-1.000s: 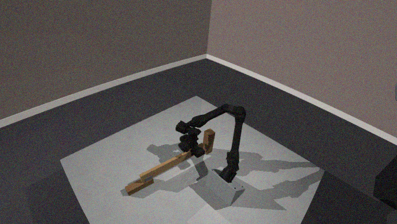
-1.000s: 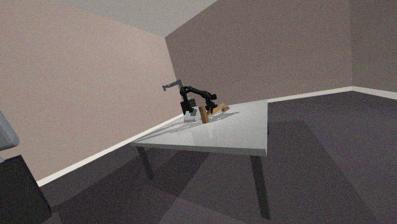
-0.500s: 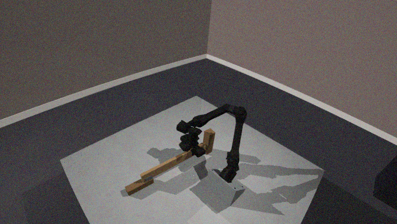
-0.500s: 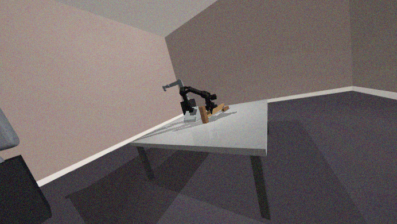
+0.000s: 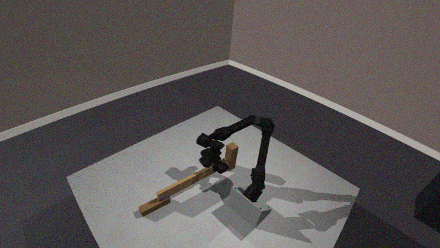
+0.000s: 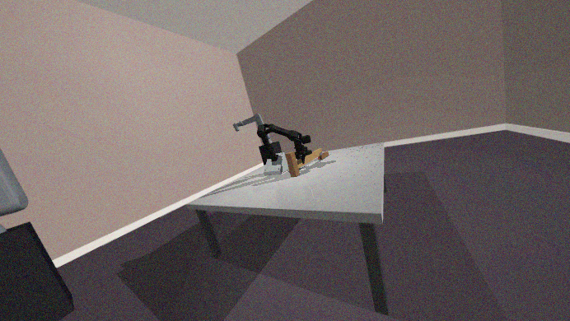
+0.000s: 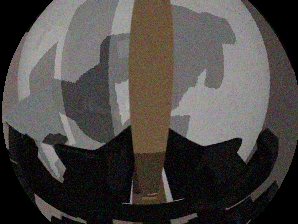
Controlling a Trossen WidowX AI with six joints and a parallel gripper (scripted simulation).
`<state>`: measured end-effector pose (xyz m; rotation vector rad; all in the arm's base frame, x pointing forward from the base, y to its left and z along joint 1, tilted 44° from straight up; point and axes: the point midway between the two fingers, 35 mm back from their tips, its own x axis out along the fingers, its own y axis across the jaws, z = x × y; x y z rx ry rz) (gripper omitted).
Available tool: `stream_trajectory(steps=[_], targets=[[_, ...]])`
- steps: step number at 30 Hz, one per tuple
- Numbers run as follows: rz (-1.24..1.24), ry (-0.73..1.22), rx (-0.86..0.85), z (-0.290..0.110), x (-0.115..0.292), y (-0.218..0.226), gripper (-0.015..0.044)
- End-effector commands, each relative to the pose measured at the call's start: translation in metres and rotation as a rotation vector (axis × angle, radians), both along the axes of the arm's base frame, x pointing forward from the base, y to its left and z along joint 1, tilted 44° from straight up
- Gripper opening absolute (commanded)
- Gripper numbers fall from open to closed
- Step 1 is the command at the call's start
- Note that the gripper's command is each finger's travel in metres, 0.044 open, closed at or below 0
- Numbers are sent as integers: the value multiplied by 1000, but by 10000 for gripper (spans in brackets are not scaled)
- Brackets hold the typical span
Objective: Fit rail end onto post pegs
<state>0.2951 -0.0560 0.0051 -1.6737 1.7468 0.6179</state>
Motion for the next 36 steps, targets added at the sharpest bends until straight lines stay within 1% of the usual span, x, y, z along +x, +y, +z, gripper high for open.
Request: stream_trajectory(steps=[1, 36], targets=[[5, -4, 0, 3, 1, -1, 0], [5, -4, 0, 11, 0, -8, 0]])
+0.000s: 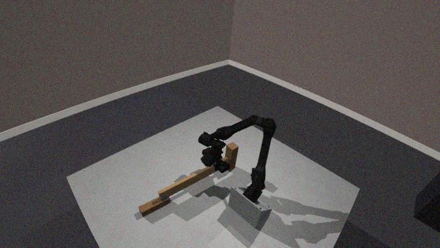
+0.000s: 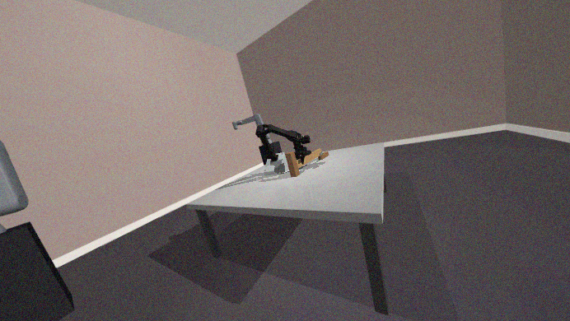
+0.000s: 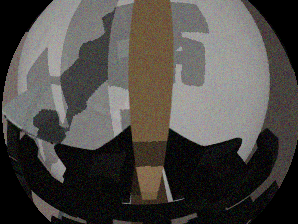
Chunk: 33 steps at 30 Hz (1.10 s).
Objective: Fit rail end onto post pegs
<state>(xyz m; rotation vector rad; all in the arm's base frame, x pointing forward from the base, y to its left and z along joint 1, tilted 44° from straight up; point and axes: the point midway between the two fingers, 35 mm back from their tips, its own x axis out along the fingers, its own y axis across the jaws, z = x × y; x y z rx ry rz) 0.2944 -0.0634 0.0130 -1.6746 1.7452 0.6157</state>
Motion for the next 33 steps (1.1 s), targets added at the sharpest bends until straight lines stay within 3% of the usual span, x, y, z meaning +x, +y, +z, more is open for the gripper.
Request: stream_trajectory(steps=[1, 27, 33], targets=[[5, -1, 0, 3, 0, -1, 0], [5, -1, 0, 8, -1, -7, 0], [3, 0, 7, 4, -1, -4, 157]])
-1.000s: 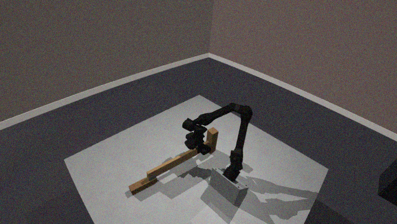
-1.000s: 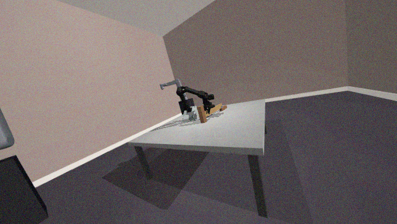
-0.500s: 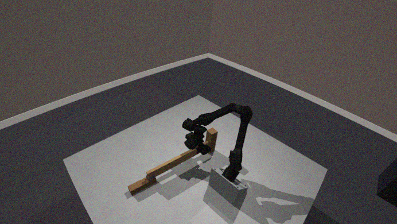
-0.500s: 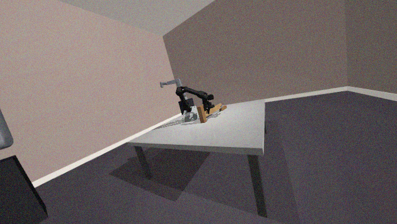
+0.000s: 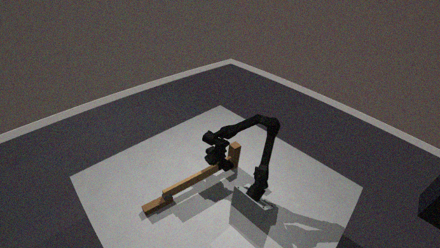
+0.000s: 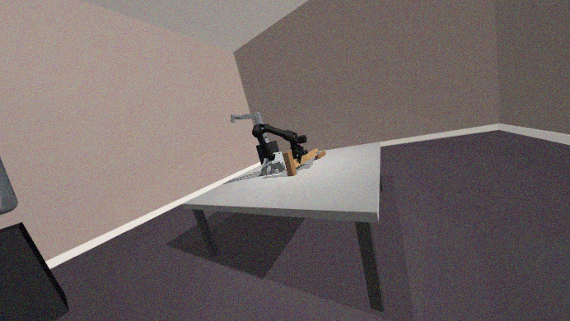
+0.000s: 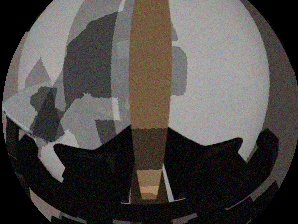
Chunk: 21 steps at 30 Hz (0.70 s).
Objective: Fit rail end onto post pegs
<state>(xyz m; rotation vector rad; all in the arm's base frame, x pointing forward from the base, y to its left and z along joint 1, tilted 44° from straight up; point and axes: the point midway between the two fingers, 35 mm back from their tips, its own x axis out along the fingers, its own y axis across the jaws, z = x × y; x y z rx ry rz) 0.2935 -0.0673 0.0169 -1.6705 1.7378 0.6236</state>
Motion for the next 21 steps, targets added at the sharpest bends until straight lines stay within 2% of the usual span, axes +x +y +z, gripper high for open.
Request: stream_trajectory(steps=[1, 11, 18, 21], targets=[[1, 1, -2, 0, 0, 0, 184], [1, 1, -2, 0, 0, 0, 440], [1, 1, -2, 0, 0, 2, 440], [2, -1, -4, 0, 3, 34, 440]])
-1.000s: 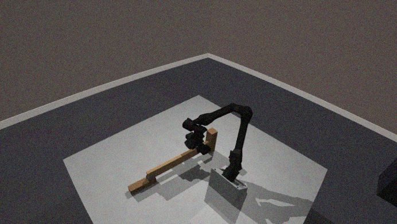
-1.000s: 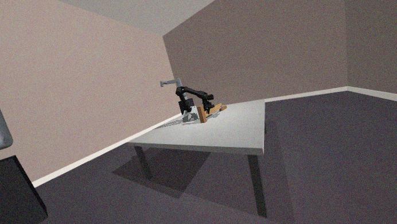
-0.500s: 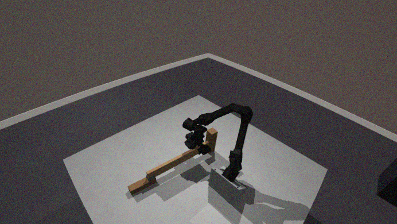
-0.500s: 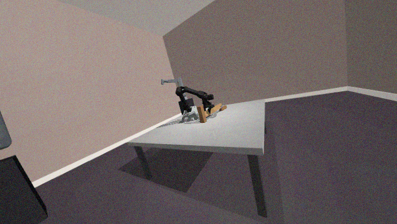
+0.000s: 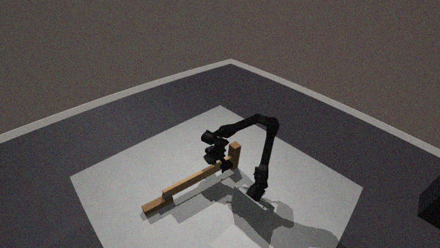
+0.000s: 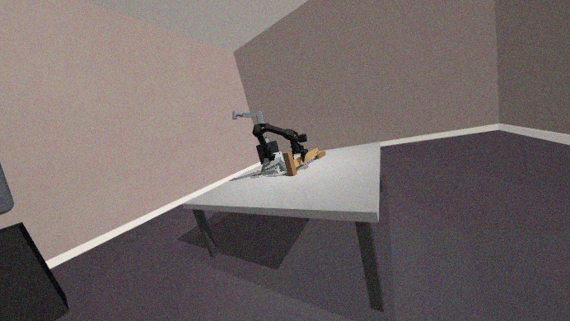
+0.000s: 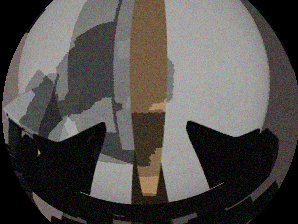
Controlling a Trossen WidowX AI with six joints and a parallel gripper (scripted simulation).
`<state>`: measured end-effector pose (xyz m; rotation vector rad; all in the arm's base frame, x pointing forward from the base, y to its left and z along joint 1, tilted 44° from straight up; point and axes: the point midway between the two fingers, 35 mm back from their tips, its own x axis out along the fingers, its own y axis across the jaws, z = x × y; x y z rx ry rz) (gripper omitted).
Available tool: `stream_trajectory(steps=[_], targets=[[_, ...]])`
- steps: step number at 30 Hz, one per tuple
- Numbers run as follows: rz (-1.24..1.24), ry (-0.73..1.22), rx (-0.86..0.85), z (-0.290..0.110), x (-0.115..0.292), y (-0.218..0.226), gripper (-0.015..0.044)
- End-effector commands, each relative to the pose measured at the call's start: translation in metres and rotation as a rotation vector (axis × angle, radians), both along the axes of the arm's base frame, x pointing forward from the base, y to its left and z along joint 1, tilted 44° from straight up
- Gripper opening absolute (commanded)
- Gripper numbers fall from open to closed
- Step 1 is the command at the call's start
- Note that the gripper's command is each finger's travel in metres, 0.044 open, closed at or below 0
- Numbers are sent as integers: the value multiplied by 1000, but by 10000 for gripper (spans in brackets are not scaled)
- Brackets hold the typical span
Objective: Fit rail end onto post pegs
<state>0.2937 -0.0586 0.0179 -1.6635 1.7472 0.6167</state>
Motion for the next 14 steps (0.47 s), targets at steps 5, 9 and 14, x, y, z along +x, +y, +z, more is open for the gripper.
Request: stream_trajectory(steps=[5, 9, 14], targets=[[12, -2, -3, -1, 3, 35, 440], [12, -2, -3, -1, 3, 35, 440], [12, -2, -3, -1, 3, 35, 440]])
